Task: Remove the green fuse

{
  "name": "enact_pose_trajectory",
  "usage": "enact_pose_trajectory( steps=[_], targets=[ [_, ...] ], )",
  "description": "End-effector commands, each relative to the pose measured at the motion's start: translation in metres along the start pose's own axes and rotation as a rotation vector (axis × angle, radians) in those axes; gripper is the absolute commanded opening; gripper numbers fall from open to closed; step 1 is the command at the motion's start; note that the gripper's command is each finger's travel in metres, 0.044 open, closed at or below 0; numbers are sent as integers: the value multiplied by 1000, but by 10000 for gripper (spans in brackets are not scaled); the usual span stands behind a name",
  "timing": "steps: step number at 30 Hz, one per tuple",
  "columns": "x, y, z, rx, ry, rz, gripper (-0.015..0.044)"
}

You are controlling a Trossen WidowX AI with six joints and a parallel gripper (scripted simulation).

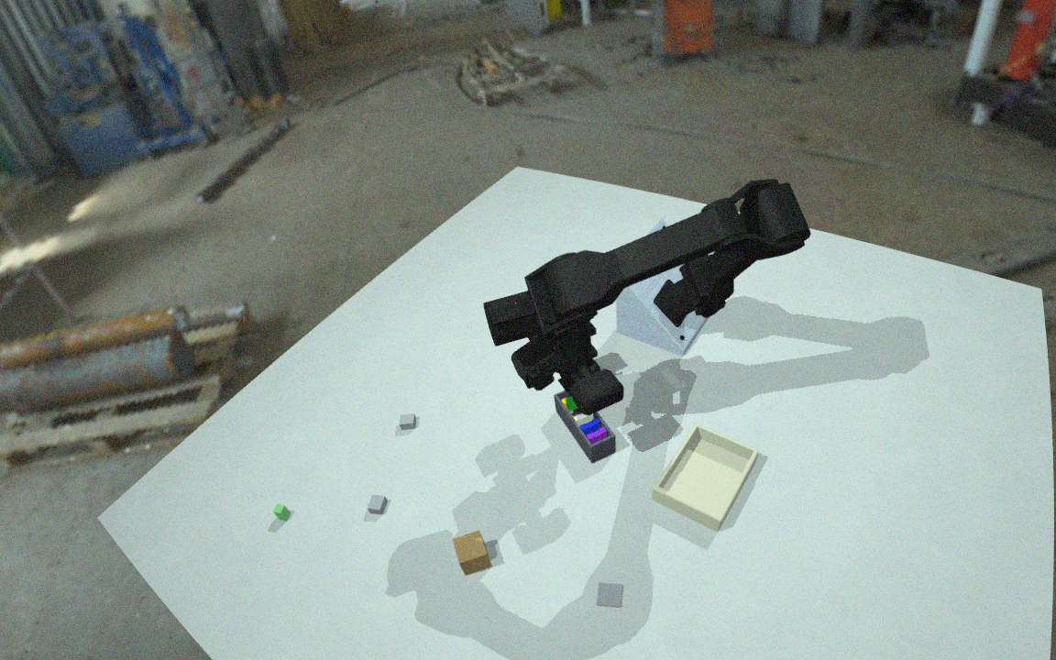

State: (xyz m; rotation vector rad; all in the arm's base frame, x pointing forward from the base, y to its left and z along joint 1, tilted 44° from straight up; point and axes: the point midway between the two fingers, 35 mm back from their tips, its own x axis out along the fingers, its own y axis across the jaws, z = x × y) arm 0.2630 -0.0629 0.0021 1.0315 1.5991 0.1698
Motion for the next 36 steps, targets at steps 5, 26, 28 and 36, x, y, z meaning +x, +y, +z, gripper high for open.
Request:
enact_pose_trajectory(
  steps=[5,26,28,36],
  targets=[
    [-4,0,0,-3,1,-3,0],
    [-14,0,-1,-2,1,-2,0],
    [-15,0,-1,-2,1,-2,0],
    [-28,0,-1,-2,1,-3,0]
  ],
)
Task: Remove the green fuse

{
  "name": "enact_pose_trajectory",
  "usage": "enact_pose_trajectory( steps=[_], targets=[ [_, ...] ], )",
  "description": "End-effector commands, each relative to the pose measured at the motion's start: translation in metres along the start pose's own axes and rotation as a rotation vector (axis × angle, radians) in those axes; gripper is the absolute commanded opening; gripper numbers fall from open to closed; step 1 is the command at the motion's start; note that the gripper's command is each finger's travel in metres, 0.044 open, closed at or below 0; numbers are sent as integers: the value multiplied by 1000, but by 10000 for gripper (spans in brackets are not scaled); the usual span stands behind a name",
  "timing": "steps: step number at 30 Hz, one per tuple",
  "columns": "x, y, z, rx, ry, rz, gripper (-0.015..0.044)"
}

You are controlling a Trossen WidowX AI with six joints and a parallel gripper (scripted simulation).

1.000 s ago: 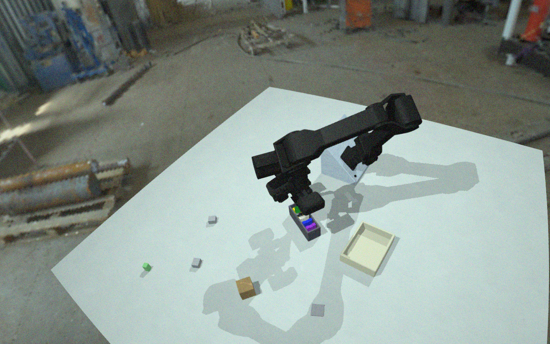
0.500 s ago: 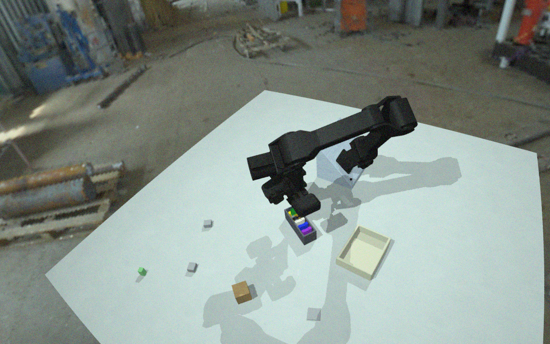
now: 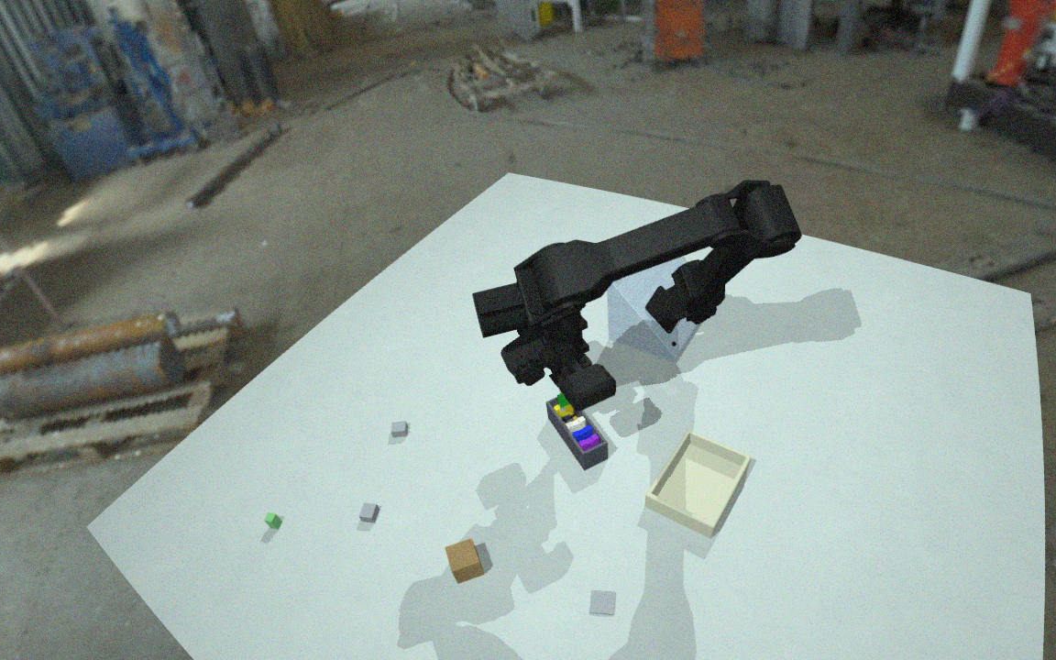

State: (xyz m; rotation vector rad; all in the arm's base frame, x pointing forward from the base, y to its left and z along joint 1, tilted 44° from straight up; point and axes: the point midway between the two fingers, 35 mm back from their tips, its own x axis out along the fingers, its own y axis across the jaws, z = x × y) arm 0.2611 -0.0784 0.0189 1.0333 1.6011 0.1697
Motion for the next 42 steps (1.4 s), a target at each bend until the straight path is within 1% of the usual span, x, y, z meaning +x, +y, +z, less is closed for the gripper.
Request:
enact_pose_trajectory(
  steps=[1,9,21,33,38,42],
  targets=[
    [-6,0,0,-4,-1,-3,0],
    [-15,4,-1,-3,-2,-5,0],
    [-17,86,-24,2,-17,-23,0],
    [-16,161,-74,-1,-10,-9,0],
    [-15,187,-101,-3,2,4,0],
    [-15,190,-105,-4,4,6,0]
  ],
)
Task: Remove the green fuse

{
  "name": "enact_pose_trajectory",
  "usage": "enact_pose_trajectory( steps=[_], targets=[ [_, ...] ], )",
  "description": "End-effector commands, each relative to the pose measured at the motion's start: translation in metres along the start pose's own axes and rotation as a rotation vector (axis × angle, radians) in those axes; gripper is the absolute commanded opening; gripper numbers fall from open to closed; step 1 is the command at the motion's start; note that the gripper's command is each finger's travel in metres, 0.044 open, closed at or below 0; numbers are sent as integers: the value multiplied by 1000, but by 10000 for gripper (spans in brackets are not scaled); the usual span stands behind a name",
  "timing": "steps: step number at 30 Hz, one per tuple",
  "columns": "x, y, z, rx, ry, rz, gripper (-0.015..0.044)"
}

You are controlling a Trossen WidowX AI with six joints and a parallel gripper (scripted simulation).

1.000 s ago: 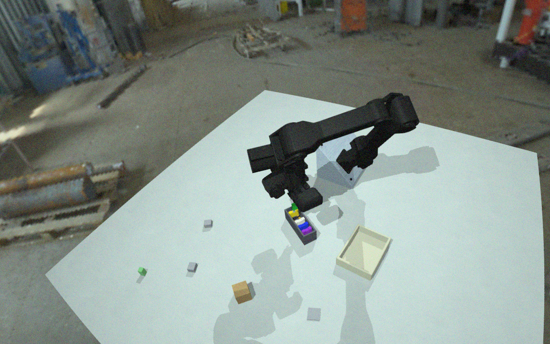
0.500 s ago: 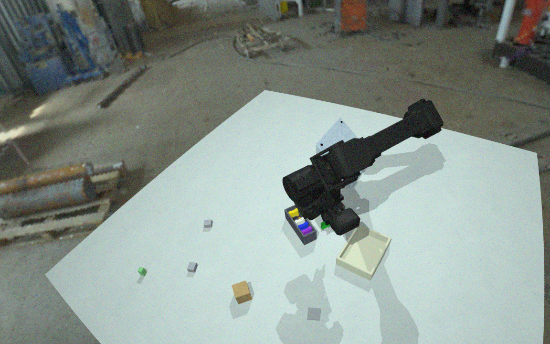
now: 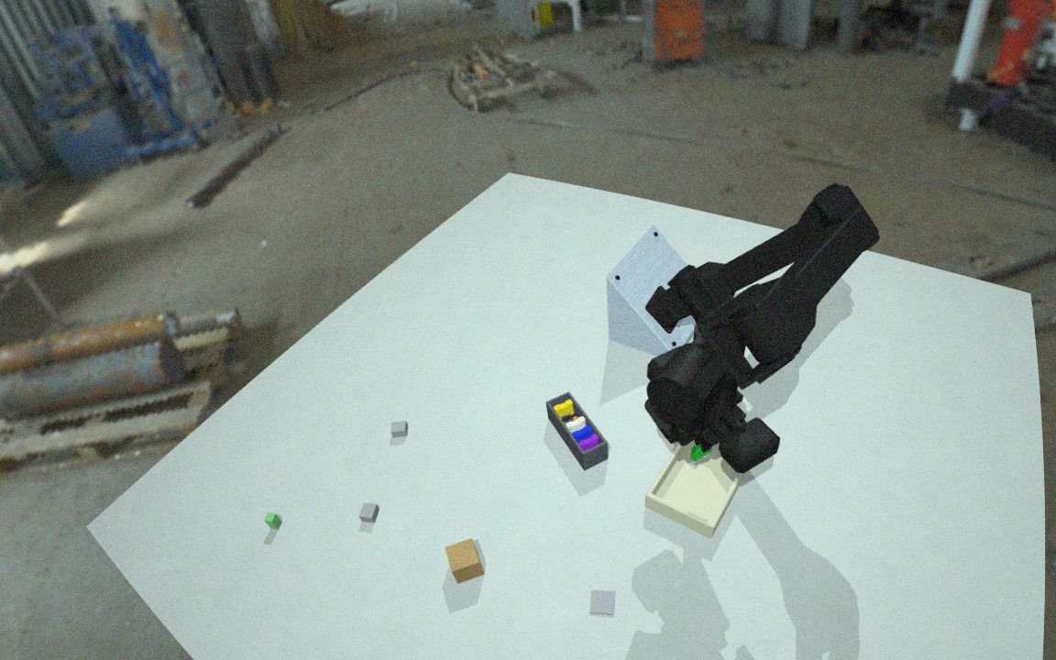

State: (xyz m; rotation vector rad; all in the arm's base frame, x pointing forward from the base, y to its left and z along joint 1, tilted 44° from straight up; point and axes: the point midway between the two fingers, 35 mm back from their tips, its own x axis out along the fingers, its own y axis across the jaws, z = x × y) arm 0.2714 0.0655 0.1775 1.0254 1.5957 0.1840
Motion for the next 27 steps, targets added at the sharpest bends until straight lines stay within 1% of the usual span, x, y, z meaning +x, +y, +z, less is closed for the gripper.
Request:
enact_pose_trajectory(
  steps=[1,27],
  targets=[
    [0,2,-3,11,4,2,0],
    [39,3,-4,10,4,4,0]
  ],
)
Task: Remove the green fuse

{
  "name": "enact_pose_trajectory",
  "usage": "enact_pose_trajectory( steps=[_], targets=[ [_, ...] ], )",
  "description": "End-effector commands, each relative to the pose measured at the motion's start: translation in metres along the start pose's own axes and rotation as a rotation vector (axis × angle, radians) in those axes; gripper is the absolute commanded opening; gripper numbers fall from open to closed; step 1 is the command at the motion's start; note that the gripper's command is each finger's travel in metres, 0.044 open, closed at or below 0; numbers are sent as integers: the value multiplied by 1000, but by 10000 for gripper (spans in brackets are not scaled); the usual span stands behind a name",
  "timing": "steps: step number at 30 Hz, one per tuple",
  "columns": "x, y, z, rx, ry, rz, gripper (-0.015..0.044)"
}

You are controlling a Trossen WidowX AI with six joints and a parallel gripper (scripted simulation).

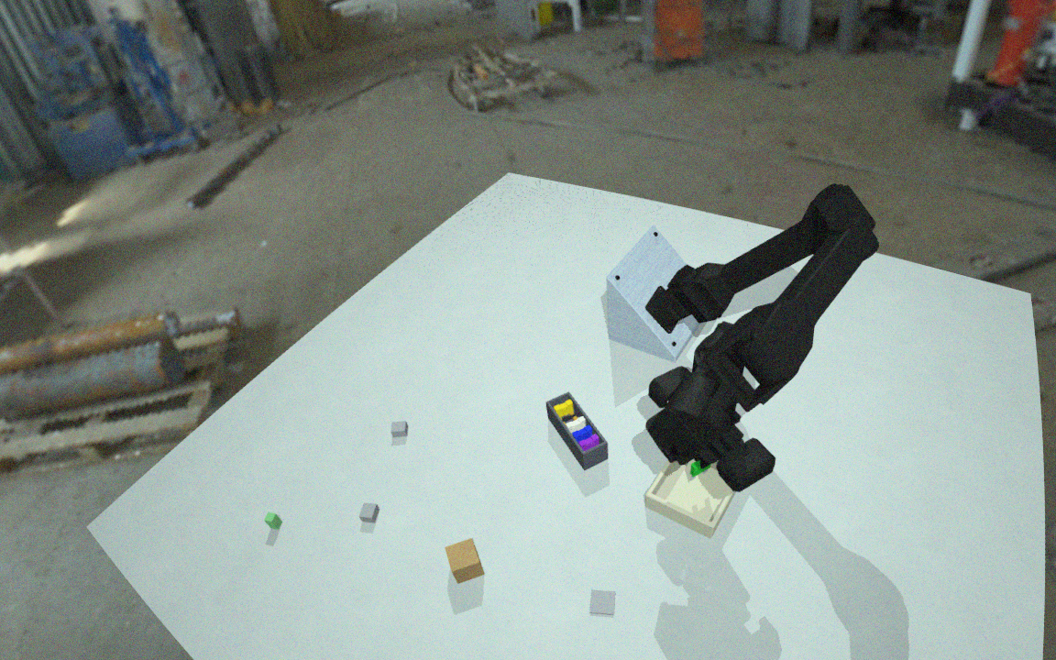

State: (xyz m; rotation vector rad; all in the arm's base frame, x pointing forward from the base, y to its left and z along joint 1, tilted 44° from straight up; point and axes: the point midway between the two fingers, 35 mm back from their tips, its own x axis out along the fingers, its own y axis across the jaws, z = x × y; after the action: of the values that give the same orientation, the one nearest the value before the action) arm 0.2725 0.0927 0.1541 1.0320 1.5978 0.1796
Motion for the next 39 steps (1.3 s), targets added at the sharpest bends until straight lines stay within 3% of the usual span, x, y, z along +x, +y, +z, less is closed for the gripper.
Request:
enact_pose_trajectory(
  steps=[1,14,19,39],
  targets=[
    [4,0,-1,3,3,3,0],
    [-1,0,0,0,1,0,330],
    [-36,0,-1,4,3,1,330],
    [-35,0,0,6,1,1,330]
  ],
)
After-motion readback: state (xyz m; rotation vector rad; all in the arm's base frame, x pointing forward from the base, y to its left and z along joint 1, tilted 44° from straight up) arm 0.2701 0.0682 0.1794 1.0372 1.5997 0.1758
